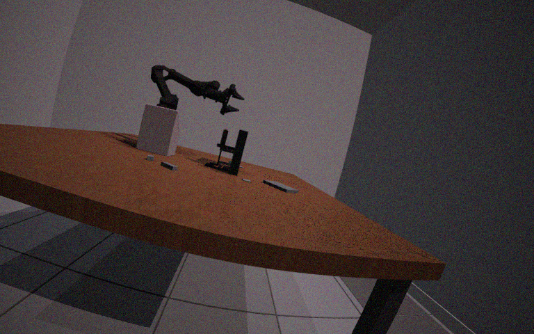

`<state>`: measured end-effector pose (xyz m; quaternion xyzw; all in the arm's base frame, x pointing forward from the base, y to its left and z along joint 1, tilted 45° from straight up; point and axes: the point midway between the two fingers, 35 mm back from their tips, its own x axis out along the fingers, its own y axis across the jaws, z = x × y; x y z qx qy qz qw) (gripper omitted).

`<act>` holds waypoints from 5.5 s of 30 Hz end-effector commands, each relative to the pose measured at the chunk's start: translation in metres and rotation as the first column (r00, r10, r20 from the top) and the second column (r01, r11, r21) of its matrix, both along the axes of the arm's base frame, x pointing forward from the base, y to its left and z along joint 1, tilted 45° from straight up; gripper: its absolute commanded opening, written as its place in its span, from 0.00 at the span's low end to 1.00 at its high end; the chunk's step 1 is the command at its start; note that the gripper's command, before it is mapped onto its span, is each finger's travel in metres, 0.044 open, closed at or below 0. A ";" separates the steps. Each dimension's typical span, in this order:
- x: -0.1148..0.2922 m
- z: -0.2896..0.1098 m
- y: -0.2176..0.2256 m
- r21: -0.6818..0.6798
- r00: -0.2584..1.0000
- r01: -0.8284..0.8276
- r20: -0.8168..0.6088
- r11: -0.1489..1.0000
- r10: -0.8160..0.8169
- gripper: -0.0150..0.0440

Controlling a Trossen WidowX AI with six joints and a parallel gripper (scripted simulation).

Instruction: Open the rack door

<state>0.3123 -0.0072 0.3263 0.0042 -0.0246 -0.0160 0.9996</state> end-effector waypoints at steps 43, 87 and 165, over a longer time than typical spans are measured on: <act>0.051 -0.186 -0.083 0.058 0.582 -0.122 -0.805 0.991 0.119 0.76; -0.012 -0.304 -0.136 0.723 0.105 0.111 -0.691 0.682 0.715 0.76; -0.001 -0.354 -0.088 0.687 0.123 0.456 -0.679 0.566 0.724 0.30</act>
